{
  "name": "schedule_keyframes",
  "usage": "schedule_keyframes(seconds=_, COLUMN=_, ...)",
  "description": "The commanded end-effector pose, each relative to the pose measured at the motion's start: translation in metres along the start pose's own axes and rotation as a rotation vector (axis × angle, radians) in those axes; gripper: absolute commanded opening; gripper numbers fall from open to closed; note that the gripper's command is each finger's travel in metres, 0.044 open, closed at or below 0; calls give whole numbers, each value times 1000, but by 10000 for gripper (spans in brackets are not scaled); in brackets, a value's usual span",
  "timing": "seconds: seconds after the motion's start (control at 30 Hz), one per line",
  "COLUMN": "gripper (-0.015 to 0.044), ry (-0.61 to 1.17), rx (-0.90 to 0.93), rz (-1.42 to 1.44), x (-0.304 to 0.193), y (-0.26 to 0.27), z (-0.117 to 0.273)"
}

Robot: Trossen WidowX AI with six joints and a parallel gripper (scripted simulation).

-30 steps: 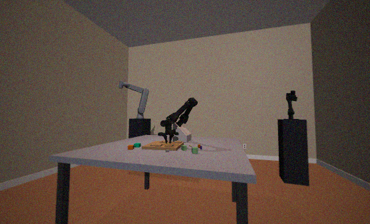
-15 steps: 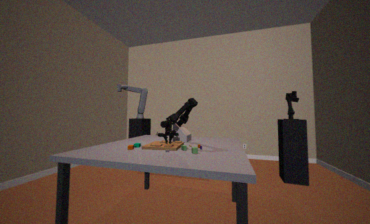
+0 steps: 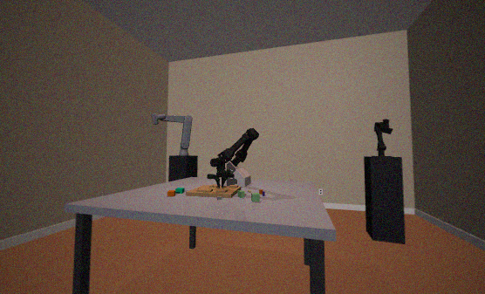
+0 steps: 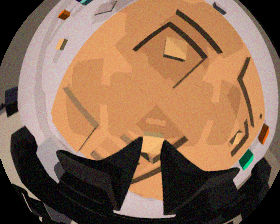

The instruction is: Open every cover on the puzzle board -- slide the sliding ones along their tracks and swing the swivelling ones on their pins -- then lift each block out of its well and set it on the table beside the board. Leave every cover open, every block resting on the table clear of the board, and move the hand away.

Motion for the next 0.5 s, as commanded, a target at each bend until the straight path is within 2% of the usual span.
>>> schedule_keyframes(seconds=0.0, gripper=80, ry=-6, rx=-6, rz=7, x=2, y=-1, z=6)
schedule_keyframes(seconds=0.47, gripper=80, ry=-6, rx=-5, rz=4, x=2, y=-2, z=24)
Point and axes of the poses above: the point midway between the two fingers, 35 mm back from their tips, its own z axis back along the fingers, its own y axis across the jaws, x = y × z, the point moved 8 cm from there along z, back along the fingers, and after that the axes turned 14 degrees about -z, right-handed, at the moved point
